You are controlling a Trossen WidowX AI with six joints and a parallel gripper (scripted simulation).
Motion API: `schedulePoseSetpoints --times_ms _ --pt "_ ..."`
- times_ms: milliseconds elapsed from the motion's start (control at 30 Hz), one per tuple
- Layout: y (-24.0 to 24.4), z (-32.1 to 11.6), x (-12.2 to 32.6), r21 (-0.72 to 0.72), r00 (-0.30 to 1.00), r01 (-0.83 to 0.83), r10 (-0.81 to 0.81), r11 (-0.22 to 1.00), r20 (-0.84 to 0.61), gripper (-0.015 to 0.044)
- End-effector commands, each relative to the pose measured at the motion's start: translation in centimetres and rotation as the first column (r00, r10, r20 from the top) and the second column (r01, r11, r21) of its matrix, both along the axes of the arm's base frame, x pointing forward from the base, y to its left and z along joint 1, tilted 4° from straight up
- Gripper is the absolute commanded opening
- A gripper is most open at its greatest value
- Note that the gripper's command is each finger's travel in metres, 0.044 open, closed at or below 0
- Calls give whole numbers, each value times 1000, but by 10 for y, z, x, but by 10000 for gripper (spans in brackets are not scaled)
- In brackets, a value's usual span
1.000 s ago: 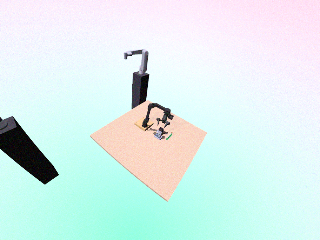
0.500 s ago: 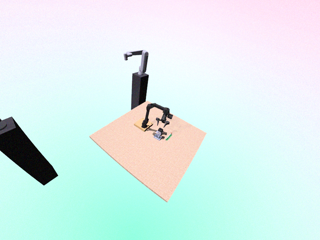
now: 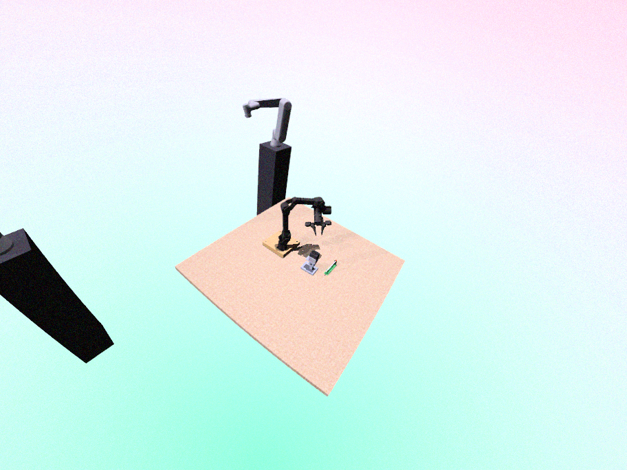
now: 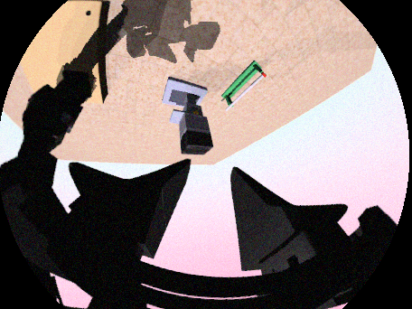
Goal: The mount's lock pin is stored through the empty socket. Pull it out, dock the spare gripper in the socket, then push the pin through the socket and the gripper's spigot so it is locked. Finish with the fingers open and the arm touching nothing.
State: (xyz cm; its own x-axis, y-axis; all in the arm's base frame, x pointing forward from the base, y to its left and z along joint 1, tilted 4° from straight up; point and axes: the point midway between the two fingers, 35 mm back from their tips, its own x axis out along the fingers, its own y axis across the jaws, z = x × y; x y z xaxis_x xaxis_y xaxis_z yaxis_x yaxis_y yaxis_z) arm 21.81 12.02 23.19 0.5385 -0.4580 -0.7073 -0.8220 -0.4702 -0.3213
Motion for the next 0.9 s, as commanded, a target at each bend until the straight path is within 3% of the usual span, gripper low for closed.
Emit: schedulePoseSetpoints --times_ms 0,267,567,867 --pt "4 -2 -6 14 1000 -7 7 1000 -2 180" --pt "14 -28 56 116 960 231 -207 966 -189 180" --pt "2 -90 162 276 836 433 -267 858 -480 180" --pt "-4 -97 180 291 827 446 -265 847 -496 180"
